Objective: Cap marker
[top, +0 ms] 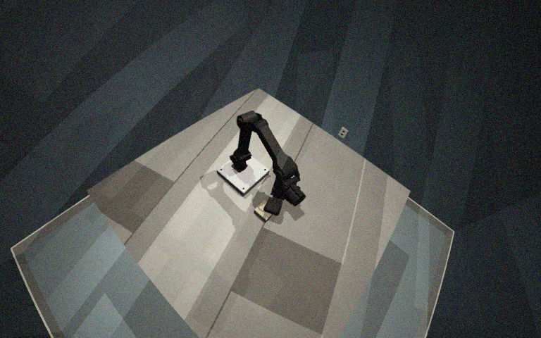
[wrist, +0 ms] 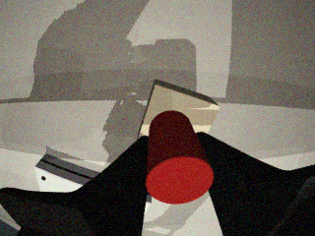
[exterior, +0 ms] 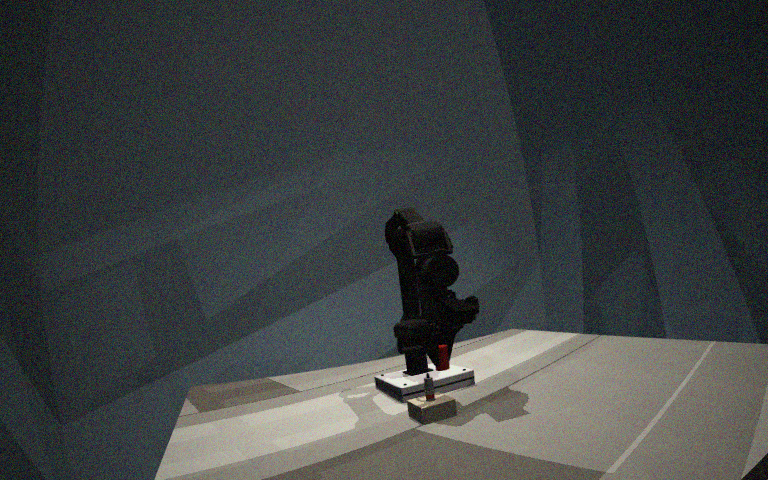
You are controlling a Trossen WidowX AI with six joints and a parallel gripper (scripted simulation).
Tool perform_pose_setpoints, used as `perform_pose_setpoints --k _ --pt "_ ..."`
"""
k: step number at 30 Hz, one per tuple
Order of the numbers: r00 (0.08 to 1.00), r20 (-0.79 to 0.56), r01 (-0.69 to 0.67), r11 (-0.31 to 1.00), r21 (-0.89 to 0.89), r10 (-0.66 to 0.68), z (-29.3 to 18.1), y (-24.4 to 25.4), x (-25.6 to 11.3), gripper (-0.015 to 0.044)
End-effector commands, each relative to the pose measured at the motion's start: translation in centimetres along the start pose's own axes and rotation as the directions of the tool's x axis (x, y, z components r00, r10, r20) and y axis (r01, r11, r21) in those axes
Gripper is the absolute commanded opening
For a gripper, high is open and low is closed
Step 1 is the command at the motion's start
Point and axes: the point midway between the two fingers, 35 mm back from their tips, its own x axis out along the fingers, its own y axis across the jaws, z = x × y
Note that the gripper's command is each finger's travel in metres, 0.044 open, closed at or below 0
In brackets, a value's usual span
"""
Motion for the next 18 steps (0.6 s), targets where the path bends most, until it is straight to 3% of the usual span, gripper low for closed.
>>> perform_pose_setpoints --k 1,18 --pt "1.0 -0.007 0.002 1.0 -0.002 -0.002 -1.3 -0.5 -0.4 0.0" --pt "1.0 -0.009 0.002 1.0 -0.002 -0.002 -3.1 -1.3 -0.3 0.0"
